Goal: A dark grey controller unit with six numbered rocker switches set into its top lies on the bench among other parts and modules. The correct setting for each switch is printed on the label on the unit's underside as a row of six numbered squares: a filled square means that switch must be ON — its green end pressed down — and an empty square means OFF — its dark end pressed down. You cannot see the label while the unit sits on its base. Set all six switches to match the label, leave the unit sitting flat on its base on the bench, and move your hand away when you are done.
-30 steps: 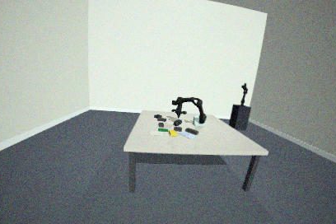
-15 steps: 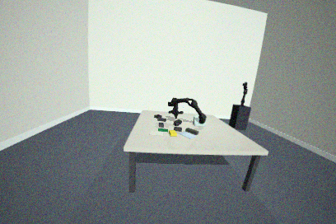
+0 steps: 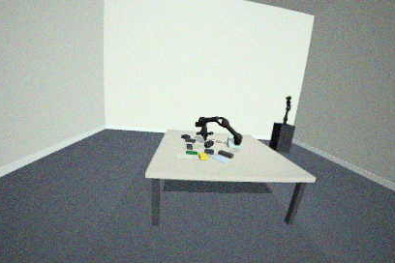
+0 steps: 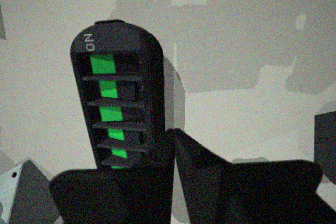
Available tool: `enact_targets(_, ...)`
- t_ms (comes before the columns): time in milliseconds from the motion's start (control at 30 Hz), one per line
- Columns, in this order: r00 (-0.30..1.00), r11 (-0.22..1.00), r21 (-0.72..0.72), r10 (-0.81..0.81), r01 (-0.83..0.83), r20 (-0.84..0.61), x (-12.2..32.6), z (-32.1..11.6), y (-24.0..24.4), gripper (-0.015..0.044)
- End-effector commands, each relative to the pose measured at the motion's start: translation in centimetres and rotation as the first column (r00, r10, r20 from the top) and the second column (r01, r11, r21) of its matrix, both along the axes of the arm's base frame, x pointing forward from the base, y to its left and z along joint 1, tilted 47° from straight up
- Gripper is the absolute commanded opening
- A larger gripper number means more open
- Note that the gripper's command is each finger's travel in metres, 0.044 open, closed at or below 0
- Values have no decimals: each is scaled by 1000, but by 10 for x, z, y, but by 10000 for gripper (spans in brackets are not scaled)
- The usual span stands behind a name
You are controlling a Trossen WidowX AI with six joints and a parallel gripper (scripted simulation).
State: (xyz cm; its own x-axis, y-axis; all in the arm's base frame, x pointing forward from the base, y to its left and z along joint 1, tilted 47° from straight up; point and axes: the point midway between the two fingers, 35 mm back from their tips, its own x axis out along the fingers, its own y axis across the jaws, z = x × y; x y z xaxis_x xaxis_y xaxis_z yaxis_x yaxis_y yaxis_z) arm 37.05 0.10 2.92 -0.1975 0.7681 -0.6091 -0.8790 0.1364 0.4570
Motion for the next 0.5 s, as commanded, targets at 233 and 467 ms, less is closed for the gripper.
enact_targets(233,1000,1000,5,-2,2,-7,-1,-14,16,0)
enact_targets(467,1000,1000,6,-2,2,-7,-1,-23,26,0)
